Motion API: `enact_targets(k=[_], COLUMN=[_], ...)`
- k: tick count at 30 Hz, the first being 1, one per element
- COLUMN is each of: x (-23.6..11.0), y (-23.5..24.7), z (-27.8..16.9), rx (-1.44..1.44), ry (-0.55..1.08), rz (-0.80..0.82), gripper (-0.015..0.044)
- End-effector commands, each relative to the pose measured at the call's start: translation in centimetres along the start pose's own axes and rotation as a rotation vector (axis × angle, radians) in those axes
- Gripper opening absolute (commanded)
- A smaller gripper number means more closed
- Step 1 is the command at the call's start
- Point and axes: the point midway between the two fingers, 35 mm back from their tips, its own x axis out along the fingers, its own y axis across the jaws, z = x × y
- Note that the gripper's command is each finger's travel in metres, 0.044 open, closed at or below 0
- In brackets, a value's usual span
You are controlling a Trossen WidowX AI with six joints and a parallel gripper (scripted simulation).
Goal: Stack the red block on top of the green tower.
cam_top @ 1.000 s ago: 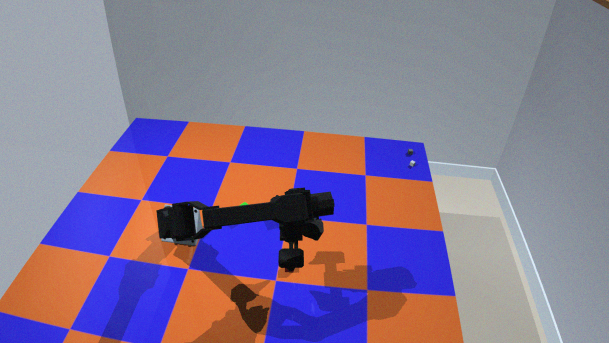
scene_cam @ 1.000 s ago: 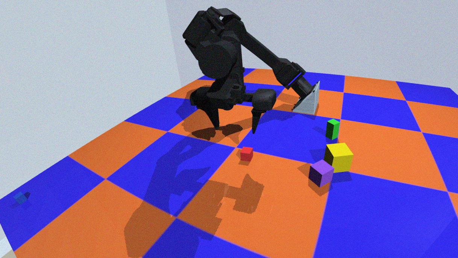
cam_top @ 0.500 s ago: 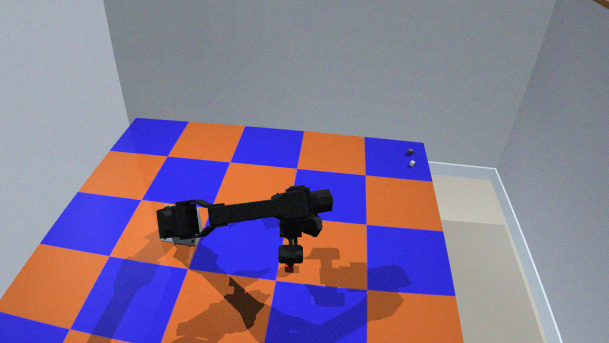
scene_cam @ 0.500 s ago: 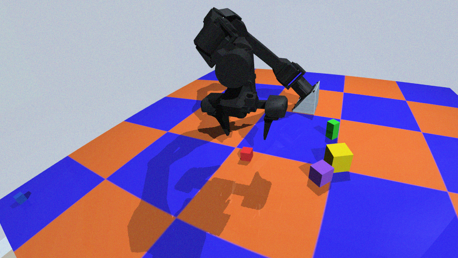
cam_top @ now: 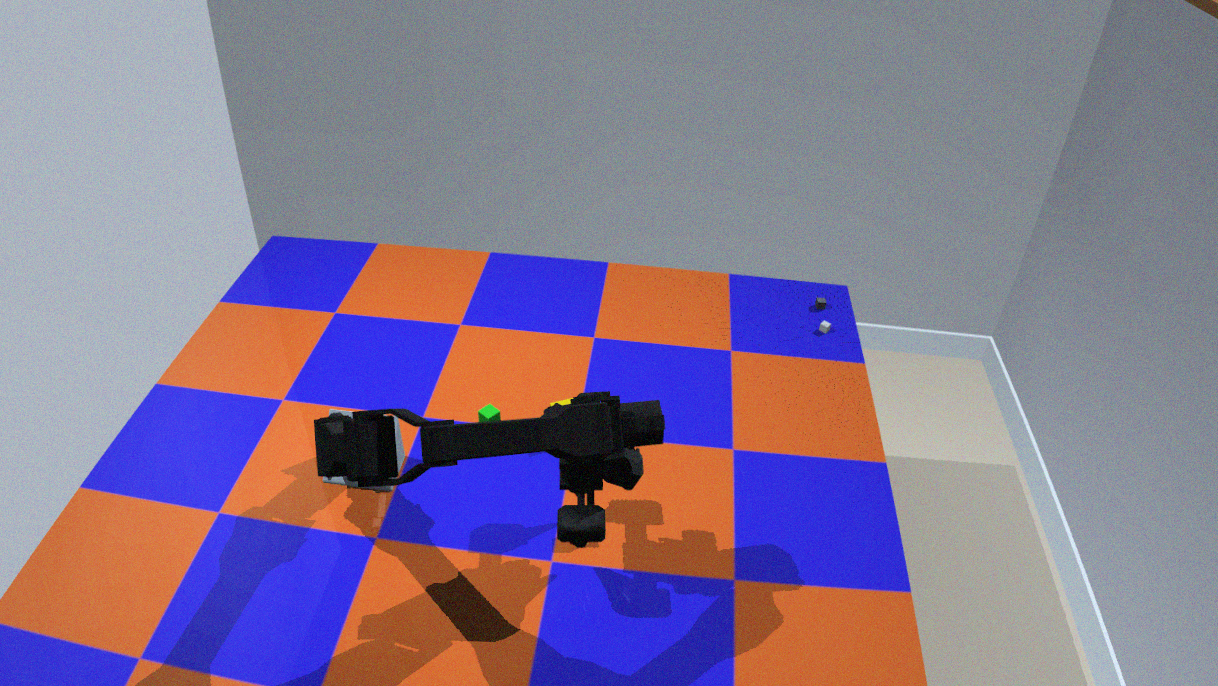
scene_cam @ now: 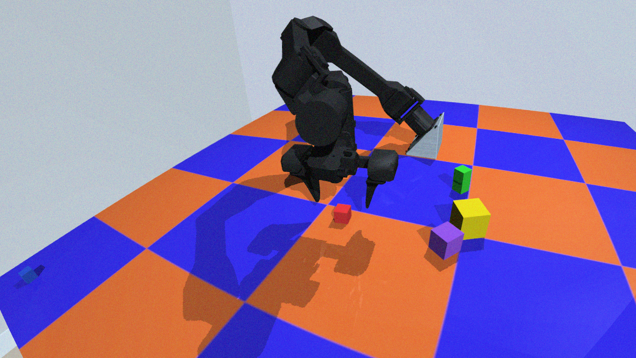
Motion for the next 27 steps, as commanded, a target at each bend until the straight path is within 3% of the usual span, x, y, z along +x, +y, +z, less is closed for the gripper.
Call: enact_targets(k=[1,27], x=[0.9,2.8], y=[-0.1,-0.1], z=[-0.2,-0.3], rx=[-0.006,-0.005], ry=[0.007,0.007], rz=[-0.005,-0.007], gripper=[0.0440,0.0440])
